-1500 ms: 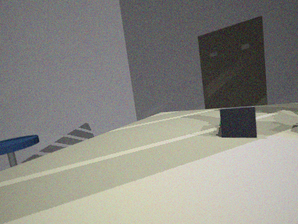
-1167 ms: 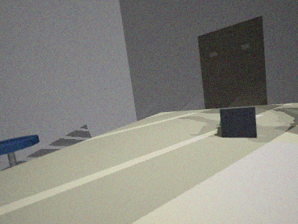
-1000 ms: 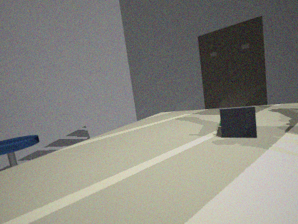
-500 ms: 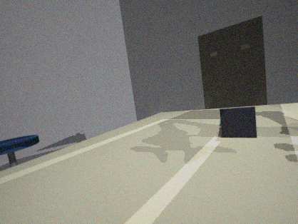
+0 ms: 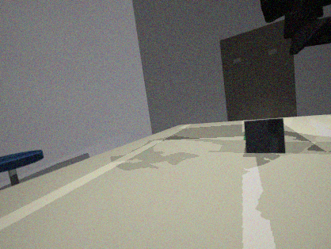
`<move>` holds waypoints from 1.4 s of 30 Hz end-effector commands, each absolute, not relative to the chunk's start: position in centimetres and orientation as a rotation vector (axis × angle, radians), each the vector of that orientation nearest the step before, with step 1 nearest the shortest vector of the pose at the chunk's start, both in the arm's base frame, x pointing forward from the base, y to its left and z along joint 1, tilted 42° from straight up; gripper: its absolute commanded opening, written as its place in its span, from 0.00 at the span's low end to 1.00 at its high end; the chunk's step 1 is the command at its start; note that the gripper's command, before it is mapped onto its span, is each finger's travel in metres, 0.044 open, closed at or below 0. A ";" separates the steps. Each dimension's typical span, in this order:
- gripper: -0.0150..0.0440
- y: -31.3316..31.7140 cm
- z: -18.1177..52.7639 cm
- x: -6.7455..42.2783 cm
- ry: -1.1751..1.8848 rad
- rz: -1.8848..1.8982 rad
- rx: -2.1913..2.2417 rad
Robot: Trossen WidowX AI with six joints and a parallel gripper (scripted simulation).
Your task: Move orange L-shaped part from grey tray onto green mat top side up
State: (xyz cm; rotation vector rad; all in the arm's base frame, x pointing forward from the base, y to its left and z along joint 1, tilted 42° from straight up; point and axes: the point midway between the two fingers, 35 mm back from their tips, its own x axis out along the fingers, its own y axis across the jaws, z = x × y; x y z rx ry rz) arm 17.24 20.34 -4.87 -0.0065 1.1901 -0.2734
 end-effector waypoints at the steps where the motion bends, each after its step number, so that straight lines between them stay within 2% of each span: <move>1: 0.56 15.6 -4.2 20.8 1.236 -0.383 -0.207; 7: 0.56 7.0 -2.2 24.3 1.444 -0.493 -0.561; 10: 0.56 4.9 -1.7 24.7 1.514 -0.504 -0.636; 18: 0.56 4.6 -1.9 24.8 1.520 -0.504 -0.641; 25: 0.56 -0.1 -6.9 24.8 1.518 -0.507 -0.644; 42: 0.56 -1.3 -8.3 24.8 1.518 -0.507 -0.644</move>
